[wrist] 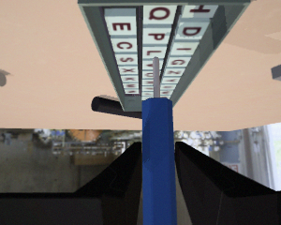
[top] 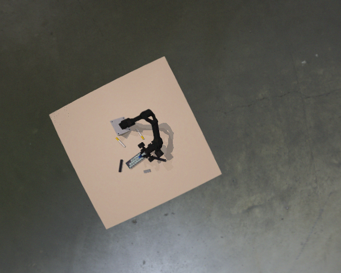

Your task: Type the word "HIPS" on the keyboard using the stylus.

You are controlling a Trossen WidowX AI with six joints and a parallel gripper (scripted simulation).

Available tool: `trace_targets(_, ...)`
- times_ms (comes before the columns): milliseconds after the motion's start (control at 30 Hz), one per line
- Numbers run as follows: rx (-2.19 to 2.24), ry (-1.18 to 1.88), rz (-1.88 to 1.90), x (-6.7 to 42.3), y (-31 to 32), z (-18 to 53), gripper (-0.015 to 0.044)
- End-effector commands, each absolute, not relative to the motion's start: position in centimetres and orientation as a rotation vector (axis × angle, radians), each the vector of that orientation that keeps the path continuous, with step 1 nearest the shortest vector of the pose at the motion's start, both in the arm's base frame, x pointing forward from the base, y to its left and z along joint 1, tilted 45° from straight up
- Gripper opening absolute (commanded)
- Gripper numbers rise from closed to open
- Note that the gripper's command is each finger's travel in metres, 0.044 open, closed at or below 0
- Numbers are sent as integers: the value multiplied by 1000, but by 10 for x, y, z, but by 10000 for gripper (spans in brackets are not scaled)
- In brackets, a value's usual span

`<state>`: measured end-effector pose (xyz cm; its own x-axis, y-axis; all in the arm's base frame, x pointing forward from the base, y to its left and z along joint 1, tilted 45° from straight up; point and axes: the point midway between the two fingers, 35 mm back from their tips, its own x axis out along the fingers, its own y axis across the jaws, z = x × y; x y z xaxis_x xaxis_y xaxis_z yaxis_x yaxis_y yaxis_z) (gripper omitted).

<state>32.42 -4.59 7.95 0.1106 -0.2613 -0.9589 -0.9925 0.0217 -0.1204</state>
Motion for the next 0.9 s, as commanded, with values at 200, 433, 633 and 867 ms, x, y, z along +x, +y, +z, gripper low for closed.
trace_targets(200, -1423, 1329, 957, 324, -42, 75, 81)
trace_targets(433, -1423, 1329, 957, 324, -40, 73, 81)
trace_targets(633, -1423, 1329, 957, 325, -39, 72, 81)
trace_targets(867, -1423, 1329, 957, 325, -37, 70, 81)
